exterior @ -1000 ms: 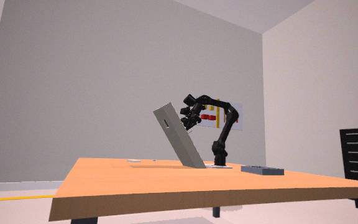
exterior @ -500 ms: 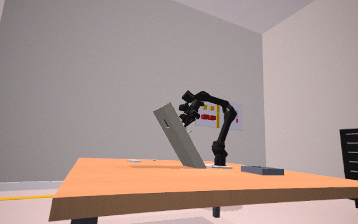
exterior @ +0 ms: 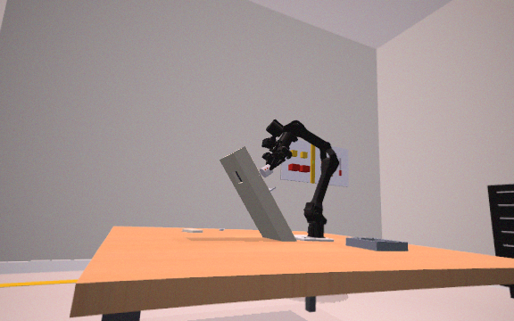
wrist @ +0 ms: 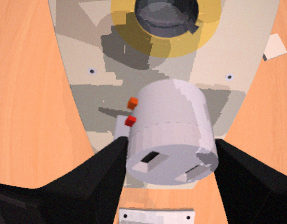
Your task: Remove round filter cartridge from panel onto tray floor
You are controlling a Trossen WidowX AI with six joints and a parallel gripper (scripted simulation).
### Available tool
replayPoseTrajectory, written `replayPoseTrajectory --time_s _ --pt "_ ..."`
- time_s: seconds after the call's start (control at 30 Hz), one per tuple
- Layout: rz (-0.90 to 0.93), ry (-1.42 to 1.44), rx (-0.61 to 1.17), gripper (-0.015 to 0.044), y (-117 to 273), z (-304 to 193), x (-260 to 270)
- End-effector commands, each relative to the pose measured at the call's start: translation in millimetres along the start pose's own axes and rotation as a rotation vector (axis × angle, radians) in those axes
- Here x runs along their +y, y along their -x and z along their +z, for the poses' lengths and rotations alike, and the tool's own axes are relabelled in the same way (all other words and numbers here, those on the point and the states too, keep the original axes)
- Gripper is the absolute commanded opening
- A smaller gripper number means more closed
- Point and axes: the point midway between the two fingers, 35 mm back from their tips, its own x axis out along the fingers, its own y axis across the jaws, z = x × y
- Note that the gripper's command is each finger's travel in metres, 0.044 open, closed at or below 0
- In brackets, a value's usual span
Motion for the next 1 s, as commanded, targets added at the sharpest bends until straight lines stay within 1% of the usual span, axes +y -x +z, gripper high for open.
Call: replayPoseTrajectory --time_s 0.0,0.1,0.97 --pt "0.003 0.003 -0.005 0.0000 19 0 1" --pt "0.003 0.003 -0.005 0.0000 26 0 1" --pt "0.007 0.000 0.003 0.0000 13 1 72"
